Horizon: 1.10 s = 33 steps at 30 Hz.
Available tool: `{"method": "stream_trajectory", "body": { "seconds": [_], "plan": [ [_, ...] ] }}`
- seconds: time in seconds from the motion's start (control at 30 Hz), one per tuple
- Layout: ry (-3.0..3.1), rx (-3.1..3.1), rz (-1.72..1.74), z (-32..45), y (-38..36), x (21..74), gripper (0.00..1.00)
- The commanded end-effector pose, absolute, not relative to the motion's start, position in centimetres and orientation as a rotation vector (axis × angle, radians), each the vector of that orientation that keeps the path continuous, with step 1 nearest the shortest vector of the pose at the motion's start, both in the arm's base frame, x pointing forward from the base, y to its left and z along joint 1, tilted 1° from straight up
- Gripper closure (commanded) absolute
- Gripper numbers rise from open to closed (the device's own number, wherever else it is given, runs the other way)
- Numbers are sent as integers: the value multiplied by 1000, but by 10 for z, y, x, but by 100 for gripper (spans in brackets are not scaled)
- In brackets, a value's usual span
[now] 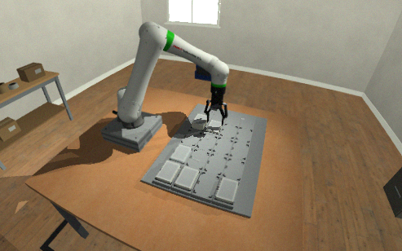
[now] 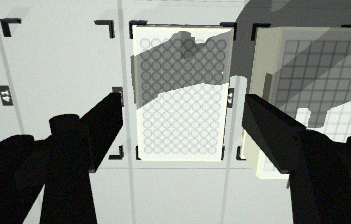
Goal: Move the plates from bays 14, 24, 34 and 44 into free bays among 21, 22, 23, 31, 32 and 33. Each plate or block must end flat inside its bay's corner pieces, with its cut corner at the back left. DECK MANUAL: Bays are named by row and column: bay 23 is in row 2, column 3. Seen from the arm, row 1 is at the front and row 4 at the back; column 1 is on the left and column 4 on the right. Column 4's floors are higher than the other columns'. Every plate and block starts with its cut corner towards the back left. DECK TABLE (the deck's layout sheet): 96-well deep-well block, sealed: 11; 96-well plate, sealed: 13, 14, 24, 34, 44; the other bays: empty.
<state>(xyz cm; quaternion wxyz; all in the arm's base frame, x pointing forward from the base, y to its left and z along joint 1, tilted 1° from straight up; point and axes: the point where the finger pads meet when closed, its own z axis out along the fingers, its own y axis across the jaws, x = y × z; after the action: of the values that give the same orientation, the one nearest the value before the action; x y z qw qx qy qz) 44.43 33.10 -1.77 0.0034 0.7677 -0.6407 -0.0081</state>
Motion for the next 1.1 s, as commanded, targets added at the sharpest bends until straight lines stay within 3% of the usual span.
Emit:
{"method": "stream_trajectory", "body": {
  "seconds": [0.0,1.07],
  "plan": [
    [-2010,2408,-24,-11,331,445,30],
    [-2010,2408,-24,20,331,446,30]
  ]
}}
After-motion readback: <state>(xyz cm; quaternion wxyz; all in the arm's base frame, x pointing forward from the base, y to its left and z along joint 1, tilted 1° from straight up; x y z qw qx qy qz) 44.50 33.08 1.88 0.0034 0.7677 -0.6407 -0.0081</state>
